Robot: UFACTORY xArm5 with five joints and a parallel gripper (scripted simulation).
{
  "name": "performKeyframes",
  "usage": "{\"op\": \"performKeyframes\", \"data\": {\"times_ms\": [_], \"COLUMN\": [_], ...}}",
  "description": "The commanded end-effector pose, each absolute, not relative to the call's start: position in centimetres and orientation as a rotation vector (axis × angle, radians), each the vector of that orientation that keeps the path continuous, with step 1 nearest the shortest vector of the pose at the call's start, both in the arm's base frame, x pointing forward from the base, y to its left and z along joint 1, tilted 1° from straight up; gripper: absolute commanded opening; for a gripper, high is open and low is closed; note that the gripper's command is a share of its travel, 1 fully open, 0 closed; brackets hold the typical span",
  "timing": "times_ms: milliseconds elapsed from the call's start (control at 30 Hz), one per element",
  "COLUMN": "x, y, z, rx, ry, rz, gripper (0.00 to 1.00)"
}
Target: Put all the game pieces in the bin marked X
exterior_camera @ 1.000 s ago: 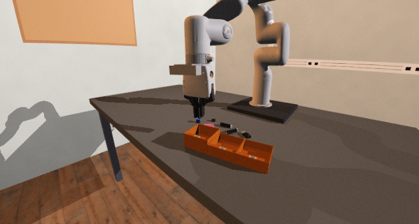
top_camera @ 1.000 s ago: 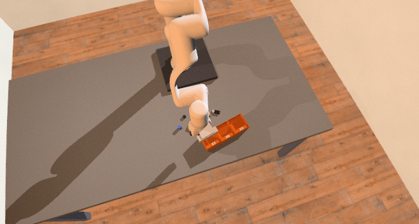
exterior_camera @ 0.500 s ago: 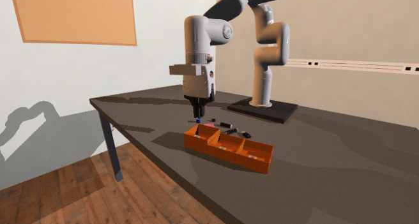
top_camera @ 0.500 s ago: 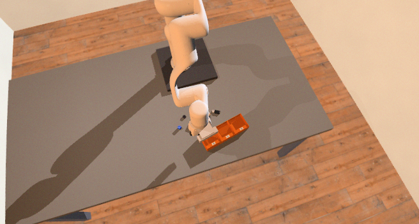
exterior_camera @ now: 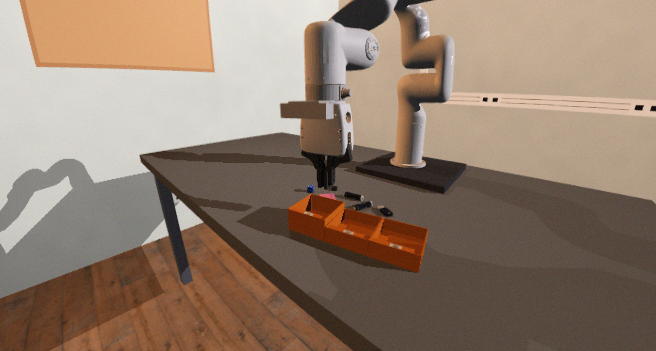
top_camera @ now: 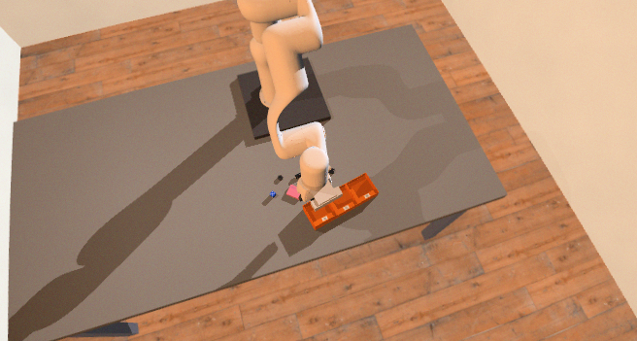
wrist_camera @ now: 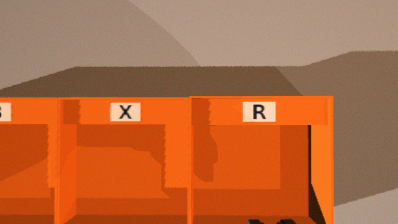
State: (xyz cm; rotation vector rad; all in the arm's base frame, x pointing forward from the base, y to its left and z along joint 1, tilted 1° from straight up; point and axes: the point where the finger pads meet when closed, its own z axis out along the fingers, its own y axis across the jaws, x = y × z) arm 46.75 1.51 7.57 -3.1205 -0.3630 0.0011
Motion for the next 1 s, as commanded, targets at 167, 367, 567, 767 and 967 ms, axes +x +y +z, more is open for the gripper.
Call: {"op": "performKeyframes", "data": {"times_ms": [167, 367, 567, 767, 967], "x": [45.8, 45.8, 45.8, 45.8, 45.8], "y": [6.3, 6.3, 6.3, 6.3, 6.3], "z": [7.7, 7.7, 7.7, 7.7, 7.7], "rx": [-3.133, -3.133, -3.133, -3.133, -3.133], "ry": [-0.364, -0.364, -0.364, -0.364, -0.364], "rz": [-0.004, -0.004, -0.004, -0.004, -0.004], "gripper": [0.09, 0.09, 0.09, 0.09, 0.09]}}
